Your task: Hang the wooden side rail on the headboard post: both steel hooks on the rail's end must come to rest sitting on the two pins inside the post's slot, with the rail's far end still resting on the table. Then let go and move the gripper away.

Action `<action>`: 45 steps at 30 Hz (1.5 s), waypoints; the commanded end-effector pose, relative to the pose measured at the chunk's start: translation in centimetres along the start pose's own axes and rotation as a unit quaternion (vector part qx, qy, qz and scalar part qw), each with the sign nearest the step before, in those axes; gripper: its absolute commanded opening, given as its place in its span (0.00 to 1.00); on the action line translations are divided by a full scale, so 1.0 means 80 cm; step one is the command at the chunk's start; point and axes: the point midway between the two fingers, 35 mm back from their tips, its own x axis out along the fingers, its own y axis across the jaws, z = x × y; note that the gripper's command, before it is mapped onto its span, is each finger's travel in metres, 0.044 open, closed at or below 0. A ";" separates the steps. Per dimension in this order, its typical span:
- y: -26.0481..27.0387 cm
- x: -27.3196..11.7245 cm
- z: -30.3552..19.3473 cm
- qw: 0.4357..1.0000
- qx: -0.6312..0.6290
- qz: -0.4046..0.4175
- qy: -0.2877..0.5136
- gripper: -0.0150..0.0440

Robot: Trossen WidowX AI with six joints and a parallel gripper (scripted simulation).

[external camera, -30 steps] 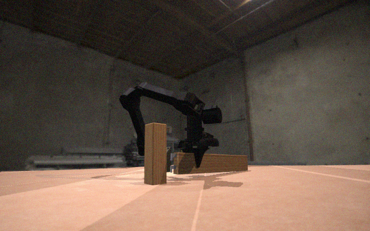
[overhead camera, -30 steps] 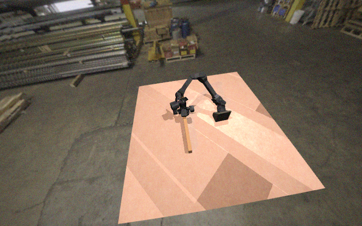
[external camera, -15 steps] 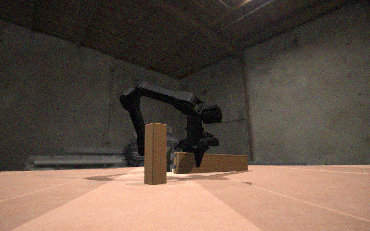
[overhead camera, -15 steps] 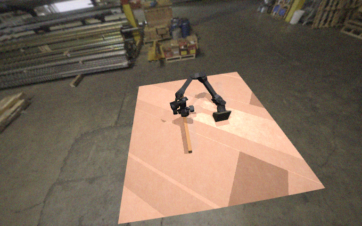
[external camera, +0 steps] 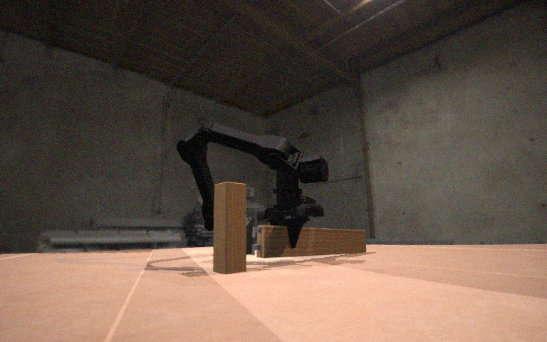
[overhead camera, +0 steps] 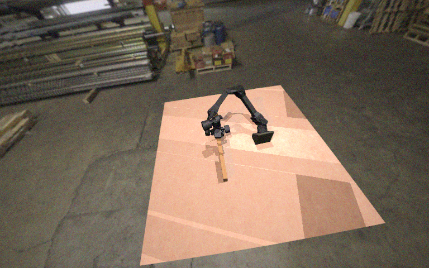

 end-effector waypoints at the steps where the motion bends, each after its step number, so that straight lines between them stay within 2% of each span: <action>1: -0.004 -0.002 0.000 1.000 0.003 -0.004 -0.003 0.25; 45: -0.002 -0.002 -0.006 1.000 0.003 -0.004 -0.002 0.25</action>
